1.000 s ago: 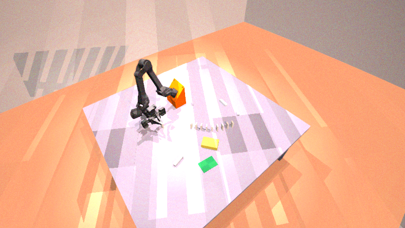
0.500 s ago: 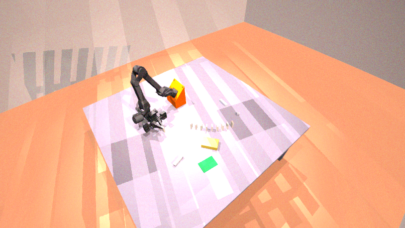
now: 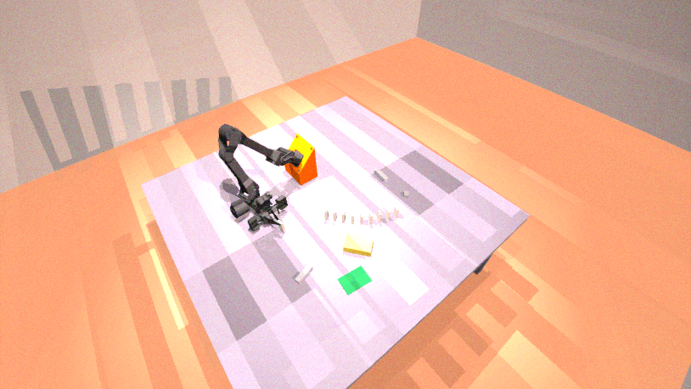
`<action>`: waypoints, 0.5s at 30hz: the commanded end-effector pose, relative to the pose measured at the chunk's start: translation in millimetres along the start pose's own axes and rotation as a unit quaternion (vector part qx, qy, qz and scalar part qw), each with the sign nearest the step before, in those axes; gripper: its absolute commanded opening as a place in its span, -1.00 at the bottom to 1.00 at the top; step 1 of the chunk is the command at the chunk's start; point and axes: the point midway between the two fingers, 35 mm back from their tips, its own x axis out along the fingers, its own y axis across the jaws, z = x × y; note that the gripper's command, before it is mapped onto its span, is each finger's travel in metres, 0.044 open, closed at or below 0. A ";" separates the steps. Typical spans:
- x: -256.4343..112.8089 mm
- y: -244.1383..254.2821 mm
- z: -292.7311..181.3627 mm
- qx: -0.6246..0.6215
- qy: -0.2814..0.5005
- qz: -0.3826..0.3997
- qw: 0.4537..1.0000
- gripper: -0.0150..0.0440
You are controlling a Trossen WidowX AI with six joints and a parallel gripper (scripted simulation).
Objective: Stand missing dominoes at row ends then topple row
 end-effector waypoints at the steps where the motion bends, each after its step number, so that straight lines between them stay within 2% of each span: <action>1: 0.1 -0.8 -5.1 -0.006 -0.002 -0.001 1.000 -0.41; 11: 0.1 -0.8 -5.1 -0.006 -0.002 -0.001 1.000 -0.41; 15: 0.1 -0.8 -5.1 -0.006 -0.002 -0.001 1.000 -0.05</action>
